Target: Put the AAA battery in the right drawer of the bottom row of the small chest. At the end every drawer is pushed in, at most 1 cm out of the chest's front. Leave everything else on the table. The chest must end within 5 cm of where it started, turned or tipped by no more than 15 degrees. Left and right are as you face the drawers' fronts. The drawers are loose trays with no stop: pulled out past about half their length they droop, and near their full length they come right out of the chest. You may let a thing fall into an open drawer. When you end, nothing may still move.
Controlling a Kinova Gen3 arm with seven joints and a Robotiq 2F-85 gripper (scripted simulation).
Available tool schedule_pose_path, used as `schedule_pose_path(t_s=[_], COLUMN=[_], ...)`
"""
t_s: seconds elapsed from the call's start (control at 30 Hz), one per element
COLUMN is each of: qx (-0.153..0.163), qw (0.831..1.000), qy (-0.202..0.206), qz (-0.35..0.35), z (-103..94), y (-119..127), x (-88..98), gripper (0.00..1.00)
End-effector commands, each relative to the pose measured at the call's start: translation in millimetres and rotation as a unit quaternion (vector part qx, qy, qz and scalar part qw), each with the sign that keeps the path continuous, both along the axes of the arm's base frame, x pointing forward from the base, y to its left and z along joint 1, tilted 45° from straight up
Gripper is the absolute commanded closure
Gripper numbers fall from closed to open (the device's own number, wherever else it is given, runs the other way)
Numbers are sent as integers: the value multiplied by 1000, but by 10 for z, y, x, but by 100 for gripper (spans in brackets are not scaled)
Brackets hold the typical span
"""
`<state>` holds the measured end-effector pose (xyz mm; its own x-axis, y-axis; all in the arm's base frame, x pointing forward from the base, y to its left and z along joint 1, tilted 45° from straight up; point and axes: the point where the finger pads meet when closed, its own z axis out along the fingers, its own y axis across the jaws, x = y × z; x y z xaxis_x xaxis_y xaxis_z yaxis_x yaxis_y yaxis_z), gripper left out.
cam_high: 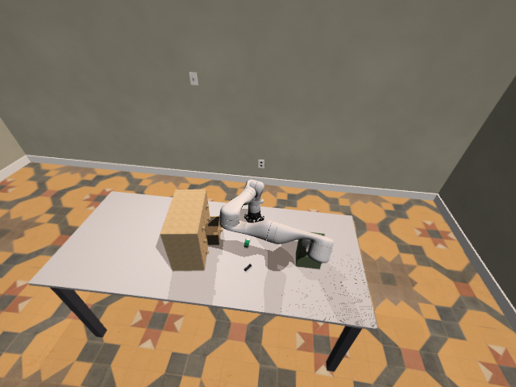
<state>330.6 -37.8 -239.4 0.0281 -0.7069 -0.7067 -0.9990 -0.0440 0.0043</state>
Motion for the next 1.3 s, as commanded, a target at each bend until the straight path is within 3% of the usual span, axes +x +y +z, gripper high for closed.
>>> schedule_pose_path(t_s=[0.0, 0.3, 0.57, 0.67, 1.27], qx=[0, 0, 0, 0, -1], qw=[1000, 1000, 1000, 1000, 1000], qy=[0, 0, 0, 0, 7], qz=[0, 0, 0, 0, -8], z=[3, 38, 581, 699, 722], y=[-7, -41, -583, -701, -703], x=[5, 6, 31, 37, 50], gripper=[95, 95, 95, 95, 95])
